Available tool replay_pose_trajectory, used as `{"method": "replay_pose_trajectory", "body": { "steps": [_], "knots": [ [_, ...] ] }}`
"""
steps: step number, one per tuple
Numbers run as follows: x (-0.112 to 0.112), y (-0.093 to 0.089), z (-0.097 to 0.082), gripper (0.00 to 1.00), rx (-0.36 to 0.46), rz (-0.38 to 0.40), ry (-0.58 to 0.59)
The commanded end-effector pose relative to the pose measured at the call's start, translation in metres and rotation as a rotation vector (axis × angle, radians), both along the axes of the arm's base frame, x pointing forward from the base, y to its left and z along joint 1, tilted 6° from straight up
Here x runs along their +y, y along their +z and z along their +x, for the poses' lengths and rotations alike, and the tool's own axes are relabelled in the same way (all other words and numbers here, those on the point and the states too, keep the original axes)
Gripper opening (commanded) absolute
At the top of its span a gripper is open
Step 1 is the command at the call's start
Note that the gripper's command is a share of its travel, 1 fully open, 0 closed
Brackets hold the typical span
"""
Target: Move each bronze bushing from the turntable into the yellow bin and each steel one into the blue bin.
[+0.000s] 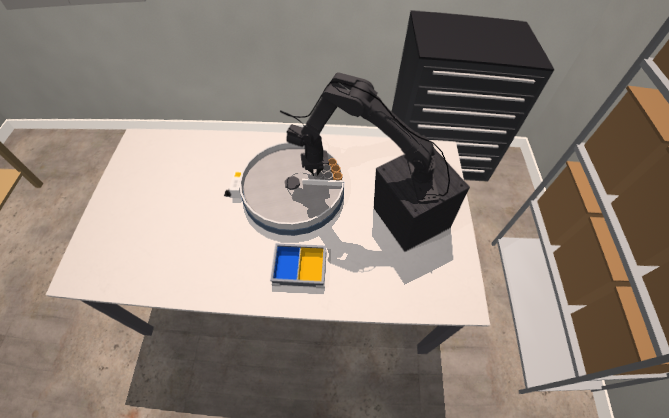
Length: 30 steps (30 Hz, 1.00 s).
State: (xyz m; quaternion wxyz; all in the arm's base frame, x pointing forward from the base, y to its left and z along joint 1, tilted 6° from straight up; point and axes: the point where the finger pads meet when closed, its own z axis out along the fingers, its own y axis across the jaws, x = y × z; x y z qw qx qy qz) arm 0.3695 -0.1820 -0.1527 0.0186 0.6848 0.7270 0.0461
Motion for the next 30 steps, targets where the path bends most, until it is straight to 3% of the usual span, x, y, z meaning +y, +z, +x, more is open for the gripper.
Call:
{"method": "replay_pose_trajectory", "body": {
  "steps": [1,30],
  "knots": [
    [-0.0111,0.0066,0.0019,0.14,-0.012,-0.018,-0.011],
    [-0.0066,0.0052,-0.0028,0.14,-0.002,-0.013,-0.007]
  ]
}}
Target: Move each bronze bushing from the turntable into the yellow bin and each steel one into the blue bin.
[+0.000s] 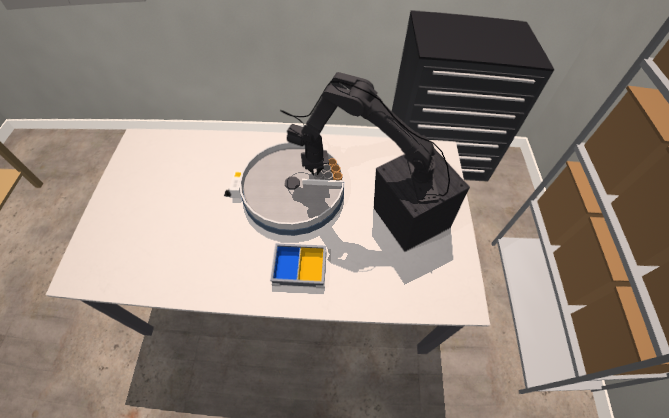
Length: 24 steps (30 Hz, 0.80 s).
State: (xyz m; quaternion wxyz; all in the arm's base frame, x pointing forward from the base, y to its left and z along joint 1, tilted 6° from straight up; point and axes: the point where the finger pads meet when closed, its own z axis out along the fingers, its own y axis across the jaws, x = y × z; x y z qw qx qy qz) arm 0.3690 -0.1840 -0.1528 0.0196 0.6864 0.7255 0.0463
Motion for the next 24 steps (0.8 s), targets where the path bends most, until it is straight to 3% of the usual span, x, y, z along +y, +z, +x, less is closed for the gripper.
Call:
{"method": "replay_pose_trajectory", "body": {
  "steps": [1,15,18,24],
  "knots": [
    [-0.0046,0.0052,-0.0022,0.14,0.000,-0.012,-0.002],
    [0.0010,0.0078,-0.0032,0.14,0.005,-0.009,0.000],
    [-0.0031,0.0110,0.0052,0.14,-0.017,-0.021,0.000],
    [-0.0031,0.0110,0.0053,0.14,-0.017,-0.021,0.000]
  ]
}}
